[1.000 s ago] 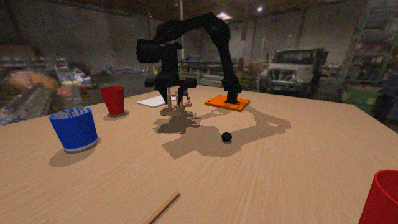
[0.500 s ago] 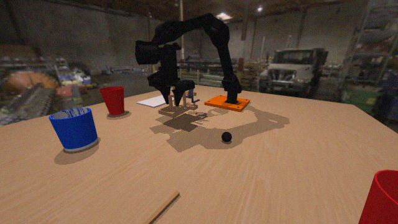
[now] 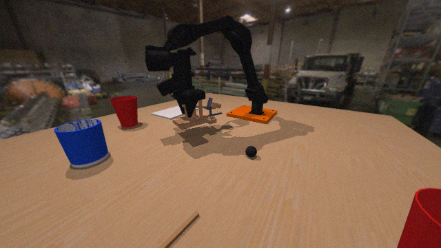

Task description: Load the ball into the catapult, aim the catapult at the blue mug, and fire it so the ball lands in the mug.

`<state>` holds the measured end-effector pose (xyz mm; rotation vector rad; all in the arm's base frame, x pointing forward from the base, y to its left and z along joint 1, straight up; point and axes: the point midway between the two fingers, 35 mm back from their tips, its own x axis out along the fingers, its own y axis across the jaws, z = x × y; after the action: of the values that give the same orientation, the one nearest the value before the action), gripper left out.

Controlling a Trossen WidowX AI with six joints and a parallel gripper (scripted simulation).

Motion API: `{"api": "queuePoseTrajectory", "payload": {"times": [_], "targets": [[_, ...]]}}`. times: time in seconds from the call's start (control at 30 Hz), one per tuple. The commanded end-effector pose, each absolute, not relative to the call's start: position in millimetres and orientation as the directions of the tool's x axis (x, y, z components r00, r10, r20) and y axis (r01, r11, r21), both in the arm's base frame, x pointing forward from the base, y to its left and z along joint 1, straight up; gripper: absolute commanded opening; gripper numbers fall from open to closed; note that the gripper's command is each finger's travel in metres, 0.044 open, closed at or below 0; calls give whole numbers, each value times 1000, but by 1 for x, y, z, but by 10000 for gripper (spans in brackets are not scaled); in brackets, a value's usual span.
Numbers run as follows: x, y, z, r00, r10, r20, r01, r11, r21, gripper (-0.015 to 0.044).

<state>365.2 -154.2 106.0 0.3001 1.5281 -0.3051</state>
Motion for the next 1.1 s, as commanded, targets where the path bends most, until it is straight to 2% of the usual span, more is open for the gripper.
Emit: {"api": "queuePoseTrajectory", "payload": {"times": [0.0,1.07], "targets": [[368,-157,113,38,-16,-999,392,920,0,0],[370,-158,67,32,-13,-999,389,921,1,0]]}}
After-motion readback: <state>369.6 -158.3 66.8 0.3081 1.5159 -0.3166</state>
